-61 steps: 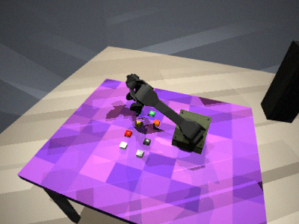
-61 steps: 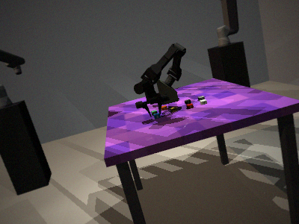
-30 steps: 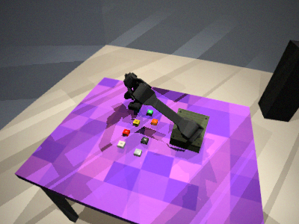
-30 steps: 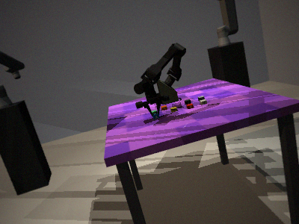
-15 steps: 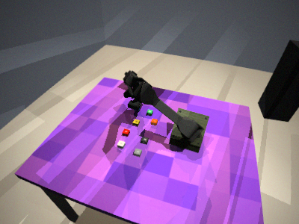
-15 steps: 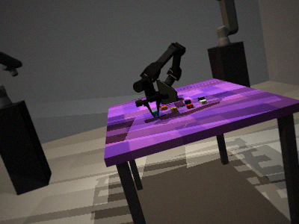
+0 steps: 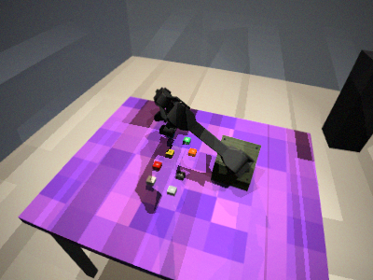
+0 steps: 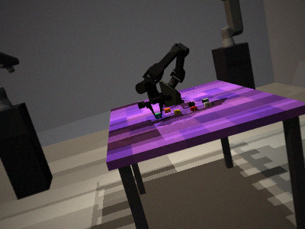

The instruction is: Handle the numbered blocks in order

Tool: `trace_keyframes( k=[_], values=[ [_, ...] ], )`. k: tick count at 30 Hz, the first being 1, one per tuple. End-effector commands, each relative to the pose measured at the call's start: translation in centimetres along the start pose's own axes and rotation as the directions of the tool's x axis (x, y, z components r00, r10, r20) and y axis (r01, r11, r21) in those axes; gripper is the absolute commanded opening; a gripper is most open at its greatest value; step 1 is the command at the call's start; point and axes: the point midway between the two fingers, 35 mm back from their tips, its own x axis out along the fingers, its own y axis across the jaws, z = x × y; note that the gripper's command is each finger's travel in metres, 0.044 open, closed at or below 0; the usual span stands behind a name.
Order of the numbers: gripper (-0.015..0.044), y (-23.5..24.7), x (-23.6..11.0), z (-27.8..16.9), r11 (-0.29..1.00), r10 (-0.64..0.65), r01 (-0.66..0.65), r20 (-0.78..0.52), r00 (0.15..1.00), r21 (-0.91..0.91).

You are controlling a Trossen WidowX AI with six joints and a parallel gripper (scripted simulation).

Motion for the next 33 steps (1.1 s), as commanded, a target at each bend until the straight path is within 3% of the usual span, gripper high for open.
trace_keyframes(
  k=[1,17,27,31,33],
  values=[
    [0.0120,0.0,0.4,0.0,1.000,-0.003,0.003,-0.003,1.000,-0.003],
    [0.0120,0.0,1.5,0.0,1.000,-0.003,0.003,-0.003,1.000,-0.003],
    [0.0382,0.0,1.5,0.0,1.000,-0.003,0.003,-0.003,1.000,-0.003],
    [0.0400,0.0,1.2,0.0,1.000,-0.003,0.003,-0.003,1.000,-0.003],
    [0.0400,-0.1,-1.0,0.0,1.000,-0.004,0.004,-0.003,1.000,-0.003]
  ],
)
